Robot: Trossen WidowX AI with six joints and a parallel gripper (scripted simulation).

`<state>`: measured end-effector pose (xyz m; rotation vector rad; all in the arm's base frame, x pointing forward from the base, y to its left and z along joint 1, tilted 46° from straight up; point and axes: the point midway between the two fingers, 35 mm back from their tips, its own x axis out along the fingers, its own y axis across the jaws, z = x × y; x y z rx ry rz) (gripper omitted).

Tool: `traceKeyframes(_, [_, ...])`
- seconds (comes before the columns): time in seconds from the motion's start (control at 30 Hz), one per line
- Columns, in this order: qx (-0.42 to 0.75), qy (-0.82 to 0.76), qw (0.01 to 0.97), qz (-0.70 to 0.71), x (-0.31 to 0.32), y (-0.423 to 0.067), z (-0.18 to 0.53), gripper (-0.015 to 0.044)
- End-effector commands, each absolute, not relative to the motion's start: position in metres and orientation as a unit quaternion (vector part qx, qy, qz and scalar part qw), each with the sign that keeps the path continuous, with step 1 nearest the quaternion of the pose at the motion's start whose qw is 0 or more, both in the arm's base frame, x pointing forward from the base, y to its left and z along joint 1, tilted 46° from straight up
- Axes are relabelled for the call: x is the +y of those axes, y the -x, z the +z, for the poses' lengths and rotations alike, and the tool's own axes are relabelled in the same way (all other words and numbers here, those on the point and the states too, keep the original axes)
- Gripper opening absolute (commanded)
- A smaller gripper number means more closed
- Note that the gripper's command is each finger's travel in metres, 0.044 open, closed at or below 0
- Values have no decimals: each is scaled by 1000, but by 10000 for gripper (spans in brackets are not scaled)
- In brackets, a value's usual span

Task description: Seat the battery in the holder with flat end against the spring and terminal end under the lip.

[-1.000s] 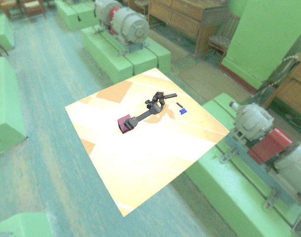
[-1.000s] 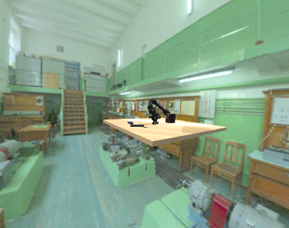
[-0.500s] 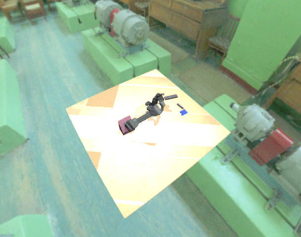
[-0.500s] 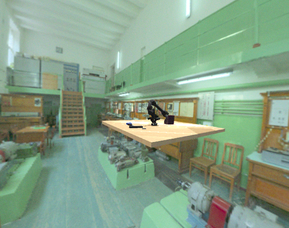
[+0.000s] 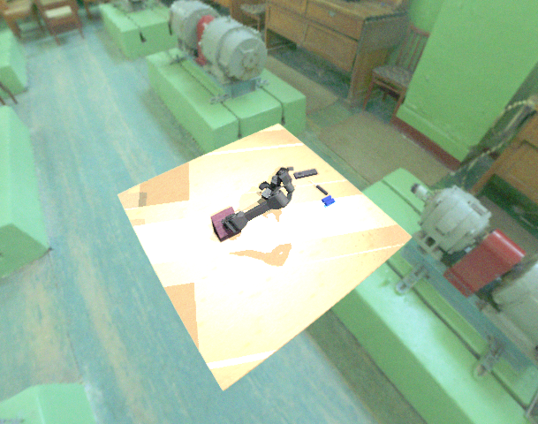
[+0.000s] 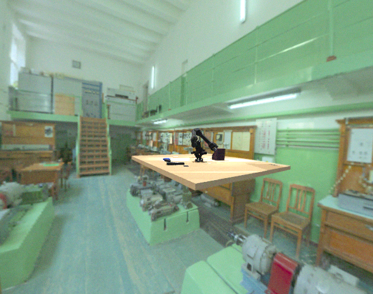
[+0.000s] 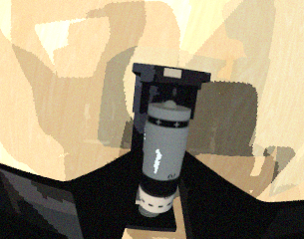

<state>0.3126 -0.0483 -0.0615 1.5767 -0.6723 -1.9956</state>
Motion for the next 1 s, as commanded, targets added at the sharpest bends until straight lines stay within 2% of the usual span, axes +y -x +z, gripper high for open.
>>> traceKeyframes(0.0, [-247,-589,256,-726,-50,-313,-61,79])
traceKeyframes(0.97, [-240,-603,258,-716,-51,-300,-59,79])
